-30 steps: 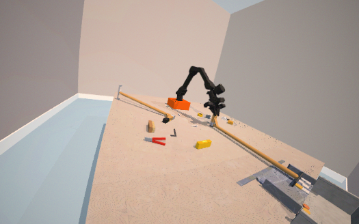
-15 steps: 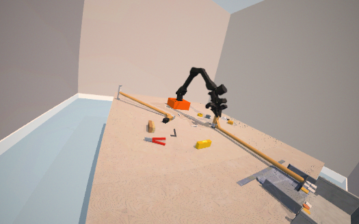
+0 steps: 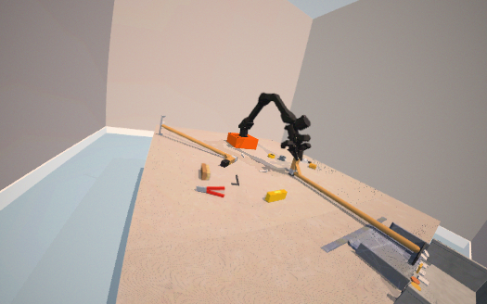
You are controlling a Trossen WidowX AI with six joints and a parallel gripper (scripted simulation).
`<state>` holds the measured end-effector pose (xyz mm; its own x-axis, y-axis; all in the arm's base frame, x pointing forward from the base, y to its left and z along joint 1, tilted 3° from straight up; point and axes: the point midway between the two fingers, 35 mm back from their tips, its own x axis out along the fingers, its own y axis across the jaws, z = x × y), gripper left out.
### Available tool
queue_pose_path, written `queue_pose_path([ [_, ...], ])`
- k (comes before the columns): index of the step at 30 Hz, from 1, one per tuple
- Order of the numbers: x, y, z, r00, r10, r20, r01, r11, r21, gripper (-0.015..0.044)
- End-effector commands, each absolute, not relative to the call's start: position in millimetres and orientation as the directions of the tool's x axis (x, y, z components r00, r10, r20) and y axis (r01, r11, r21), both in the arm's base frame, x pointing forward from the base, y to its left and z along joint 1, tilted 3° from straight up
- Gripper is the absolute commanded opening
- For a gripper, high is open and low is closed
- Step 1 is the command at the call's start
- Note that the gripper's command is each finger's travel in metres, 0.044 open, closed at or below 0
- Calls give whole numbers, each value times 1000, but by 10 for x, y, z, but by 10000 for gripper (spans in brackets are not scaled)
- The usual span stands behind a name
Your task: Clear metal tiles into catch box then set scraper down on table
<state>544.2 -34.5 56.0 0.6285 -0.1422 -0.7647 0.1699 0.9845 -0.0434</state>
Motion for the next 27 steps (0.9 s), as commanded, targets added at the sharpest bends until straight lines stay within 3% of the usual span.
queue_pose_path([
  [1, 5520, -359, 561, 633, -139, -761, 166, 985, -41, 0],
  [27, 5492, -362, 560, 632, -142, -762, 169, 985, -43, 0],
])
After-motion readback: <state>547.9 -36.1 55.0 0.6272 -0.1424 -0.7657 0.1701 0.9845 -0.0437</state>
